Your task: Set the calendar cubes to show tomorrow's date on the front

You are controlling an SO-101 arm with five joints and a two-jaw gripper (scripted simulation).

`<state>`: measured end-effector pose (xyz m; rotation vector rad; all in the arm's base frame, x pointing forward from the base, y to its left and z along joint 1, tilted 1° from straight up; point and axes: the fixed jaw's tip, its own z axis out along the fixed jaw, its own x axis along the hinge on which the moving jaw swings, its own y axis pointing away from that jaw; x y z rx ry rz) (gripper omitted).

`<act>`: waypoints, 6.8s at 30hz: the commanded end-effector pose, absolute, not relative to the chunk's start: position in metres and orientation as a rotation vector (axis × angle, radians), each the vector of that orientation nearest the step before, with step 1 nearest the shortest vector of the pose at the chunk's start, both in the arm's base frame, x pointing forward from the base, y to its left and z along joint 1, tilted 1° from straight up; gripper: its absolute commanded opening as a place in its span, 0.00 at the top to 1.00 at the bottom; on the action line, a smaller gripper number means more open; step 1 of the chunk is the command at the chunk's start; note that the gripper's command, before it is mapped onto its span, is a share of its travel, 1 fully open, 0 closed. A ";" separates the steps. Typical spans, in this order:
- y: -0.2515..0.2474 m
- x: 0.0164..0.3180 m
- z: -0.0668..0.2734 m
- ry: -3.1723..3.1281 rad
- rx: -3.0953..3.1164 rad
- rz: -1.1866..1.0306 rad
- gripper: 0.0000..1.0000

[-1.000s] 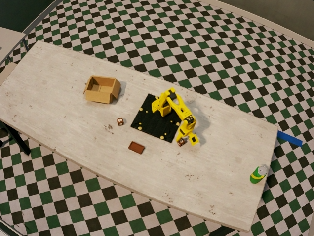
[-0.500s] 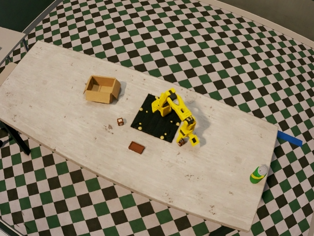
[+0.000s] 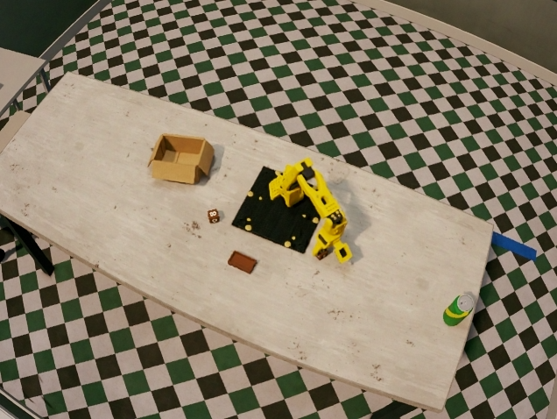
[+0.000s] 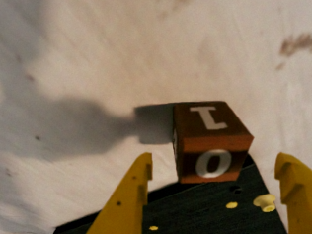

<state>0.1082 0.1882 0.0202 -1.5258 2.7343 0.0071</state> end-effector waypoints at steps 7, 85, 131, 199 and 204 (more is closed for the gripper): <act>0.187 0.105 0.007 2.748 -1.535 -0.005 0.65; 0.181 0.114 0.004 2.749 -1.536 -0.006 0.90; 0.183 0.112 0.052 2.748 -1.536 -0.006 1.00; 0.190 0.121 0.048 2.151 -1.108 0.468 1.00; 0.190 0.121 0.049 2.139 -1.101 0.475 1.00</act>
